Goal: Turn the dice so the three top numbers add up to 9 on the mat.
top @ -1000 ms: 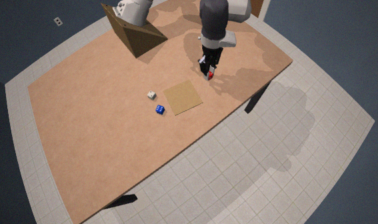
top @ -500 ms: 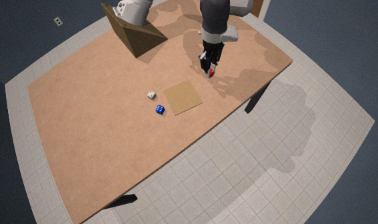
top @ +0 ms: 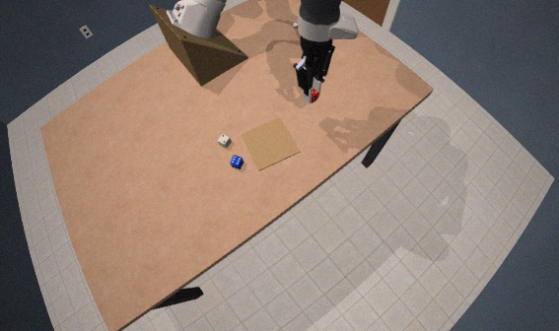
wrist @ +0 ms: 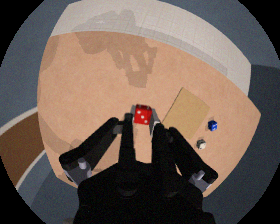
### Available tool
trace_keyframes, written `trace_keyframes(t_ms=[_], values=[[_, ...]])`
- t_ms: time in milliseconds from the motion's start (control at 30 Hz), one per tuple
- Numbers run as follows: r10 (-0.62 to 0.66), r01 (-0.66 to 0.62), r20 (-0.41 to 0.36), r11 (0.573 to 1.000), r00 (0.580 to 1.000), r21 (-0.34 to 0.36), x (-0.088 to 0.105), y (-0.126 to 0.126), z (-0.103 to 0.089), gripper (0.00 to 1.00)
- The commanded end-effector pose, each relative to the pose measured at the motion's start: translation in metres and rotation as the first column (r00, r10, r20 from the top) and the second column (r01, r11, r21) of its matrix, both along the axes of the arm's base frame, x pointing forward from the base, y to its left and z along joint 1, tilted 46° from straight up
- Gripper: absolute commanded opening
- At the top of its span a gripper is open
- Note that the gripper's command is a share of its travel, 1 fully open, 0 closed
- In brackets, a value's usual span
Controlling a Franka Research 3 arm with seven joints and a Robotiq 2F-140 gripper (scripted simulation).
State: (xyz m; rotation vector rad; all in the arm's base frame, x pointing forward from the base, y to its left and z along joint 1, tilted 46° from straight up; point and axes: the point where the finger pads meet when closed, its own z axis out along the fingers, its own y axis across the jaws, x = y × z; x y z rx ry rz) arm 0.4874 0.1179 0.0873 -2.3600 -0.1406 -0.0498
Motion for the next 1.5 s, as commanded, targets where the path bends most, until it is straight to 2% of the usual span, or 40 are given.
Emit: trace_keyframes(t_ms=[0,300,367,500,633,700,733,1200,1267,1300,1467], values=[[0.011,-0.011,-0.025,1.0,1.0,0.017,-0.0078,0.0036,0.0041,0.16],[0.003,-0.003,-0.033,1.0,0.999,0.017,-0.0078,0.0036,0.004,0.16],[-0.024,0.025,-0.061,1.0,0.998,0.015,-0.0077,0.0038,0.0039,0.16],[-0.134,0.136,-0.172,0.991,0.976,0.002,-0.0073,0.0044,0.0033,0.16],[-0.18,0.183,-0.219,0.983,0.959,-0.008,-0.0071,0.0047,0.003,0.16],[-0.18,0.183,-0.219,0.983,0.959,-0.008,-0.0071,0.0047,0.003,0.16],[-0.21,0.213,-0.249,0.977,0.946,-0.016,-0.007,0.0049,0.0028,0.16],[-0.355,0.358,-0.393,0.931,0.848,-0.069,-0.0065,0.0057,0.002,0.16],[-0.355,0.358,-0.393,0.931,0.848,-0.069,-0.0065,0.0057,0.002,0.16],[-0.382,0.384,-0.419,0.92,0.824,-0.082,-0.0064,0.0059,0.0018,0.16],[-0.428,0.43,-0.464,0.896,0.776,-0.107,-0.0062,0.0062,0.0015,0.16]])
